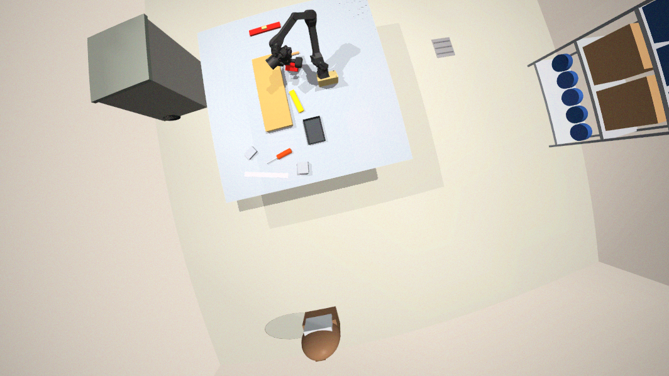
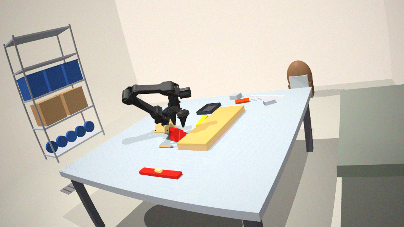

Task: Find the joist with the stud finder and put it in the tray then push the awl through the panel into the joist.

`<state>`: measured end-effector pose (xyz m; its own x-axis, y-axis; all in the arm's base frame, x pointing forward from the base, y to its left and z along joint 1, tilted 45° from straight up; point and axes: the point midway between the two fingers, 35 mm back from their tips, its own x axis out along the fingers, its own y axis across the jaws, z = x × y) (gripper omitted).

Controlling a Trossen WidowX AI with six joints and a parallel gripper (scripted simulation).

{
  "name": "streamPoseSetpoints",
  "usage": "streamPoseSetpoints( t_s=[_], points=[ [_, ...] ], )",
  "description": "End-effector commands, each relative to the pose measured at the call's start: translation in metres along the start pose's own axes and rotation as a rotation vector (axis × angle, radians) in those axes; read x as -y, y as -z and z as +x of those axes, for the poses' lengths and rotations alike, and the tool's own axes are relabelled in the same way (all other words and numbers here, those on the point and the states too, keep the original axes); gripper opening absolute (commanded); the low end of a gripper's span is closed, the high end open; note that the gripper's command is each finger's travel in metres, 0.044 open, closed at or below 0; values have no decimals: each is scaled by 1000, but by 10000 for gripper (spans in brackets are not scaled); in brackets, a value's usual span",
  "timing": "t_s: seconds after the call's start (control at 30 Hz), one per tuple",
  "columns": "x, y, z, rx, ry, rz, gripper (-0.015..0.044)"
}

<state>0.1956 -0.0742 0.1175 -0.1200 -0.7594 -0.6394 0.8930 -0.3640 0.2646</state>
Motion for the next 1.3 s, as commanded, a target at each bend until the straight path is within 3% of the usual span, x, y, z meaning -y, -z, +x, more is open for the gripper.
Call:
streamPoseSetpoints(
  t_s=[0.0,1.07,1.27],
  points=[
    [0,0,1,5,-4,3,440],
    [0,4,49,7,-6,4,440],
    [0,4,49,7,-6,4,400]
  ],
)
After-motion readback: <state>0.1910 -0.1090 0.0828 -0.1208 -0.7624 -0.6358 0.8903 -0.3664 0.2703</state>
